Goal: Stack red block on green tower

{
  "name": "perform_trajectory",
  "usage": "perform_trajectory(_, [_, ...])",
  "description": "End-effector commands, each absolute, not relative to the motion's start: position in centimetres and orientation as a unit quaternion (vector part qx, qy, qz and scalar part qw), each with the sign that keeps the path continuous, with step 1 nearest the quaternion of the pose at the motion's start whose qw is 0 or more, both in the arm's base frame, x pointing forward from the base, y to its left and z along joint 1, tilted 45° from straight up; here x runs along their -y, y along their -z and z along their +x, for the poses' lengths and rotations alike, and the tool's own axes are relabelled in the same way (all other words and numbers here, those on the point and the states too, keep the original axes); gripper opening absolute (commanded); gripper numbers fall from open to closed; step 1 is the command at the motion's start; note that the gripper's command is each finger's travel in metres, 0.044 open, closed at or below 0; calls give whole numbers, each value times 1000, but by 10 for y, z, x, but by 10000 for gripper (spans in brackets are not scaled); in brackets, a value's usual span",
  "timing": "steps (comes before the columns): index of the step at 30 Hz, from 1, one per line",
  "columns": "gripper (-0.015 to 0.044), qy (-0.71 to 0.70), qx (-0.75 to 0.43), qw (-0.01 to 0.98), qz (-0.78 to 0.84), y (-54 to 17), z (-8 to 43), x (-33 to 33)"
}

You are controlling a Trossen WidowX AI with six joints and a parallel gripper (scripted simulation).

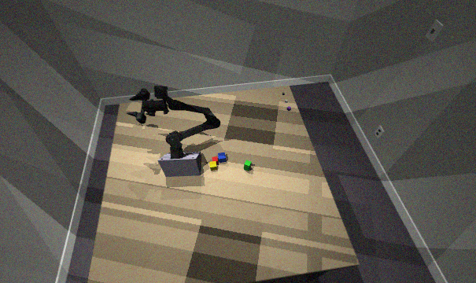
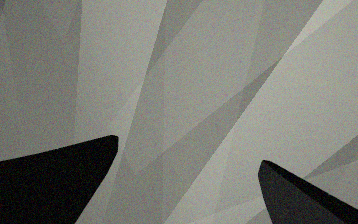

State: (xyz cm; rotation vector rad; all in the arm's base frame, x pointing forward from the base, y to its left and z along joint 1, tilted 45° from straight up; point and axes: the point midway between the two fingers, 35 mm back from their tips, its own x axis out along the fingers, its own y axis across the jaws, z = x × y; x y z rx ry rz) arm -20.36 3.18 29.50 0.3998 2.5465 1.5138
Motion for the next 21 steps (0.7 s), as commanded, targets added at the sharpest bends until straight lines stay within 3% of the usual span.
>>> perform_trajectory(1, [426,-507,-849,76,130,-295,-204,-31])
perform_trajectory(11, [440,-633,-771,42,-64,-266,-223,44])
perform_trajectory(21, [440,-731,-633,-41,-251,-232,-211,126])
